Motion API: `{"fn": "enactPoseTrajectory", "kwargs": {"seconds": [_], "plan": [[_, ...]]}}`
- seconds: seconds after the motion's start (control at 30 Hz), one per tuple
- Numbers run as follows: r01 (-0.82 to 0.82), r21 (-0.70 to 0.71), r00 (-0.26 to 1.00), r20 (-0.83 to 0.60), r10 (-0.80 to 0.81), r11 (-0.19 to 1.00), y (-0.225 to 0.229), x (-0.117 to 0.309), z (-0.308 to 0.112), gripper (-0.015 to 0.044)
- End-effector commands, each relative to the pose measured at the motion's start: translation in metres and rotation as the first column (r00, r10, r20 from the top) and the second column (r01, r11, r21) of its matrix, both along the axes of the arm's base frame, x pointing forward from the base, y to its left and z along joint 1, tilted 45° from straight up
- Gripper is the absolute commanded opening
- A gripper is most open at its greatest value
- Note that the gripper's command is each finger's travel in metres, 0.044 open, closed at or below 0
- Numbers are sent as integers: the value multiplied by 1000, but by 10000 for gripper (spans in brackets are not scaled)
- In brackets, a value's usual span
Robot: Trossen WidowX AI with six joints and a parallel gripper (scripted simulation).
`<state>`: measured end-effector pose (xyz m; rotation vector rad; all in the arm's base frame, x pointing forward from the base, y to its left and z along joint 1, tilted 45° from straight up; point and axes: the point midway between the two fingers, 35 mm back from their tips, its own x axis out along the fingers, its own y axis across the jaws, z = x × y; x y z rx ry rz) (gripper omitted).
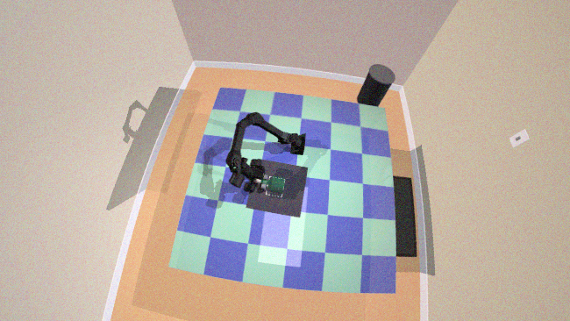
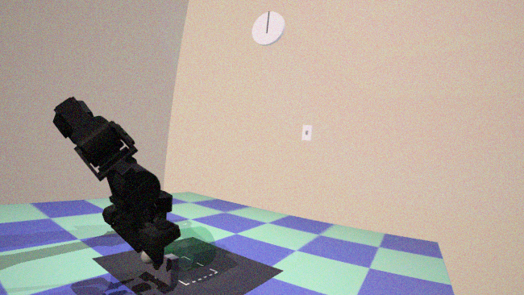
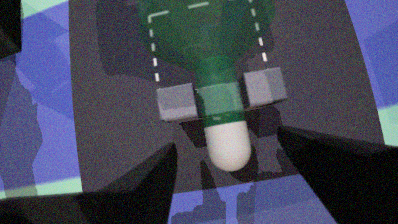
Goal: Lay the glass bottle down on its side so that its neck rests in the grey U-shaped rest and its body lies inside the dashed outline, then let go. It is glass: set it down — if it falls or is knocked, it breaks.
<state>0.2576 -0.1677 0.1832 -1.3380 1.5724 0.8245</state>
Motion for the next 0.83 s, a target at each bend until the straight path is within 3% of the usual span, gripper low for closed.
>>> {"fn": "enactPoseTrajectory", "kwargs": {"seconds": [0.0, 0.13, 0.33, 0.8], "plan": [[1, -4, 1000, -3, -1, 1000, 1, 0, 0, 440], [11, -90, 999, -46, -15, 996, 16, 1, 6, 440], [-18, -360, 997, -72, -8, 933, 52, 7, 32, 440], [-20, -369, 997, -71, -7, 929, 59, 5, 32, 440]]}}
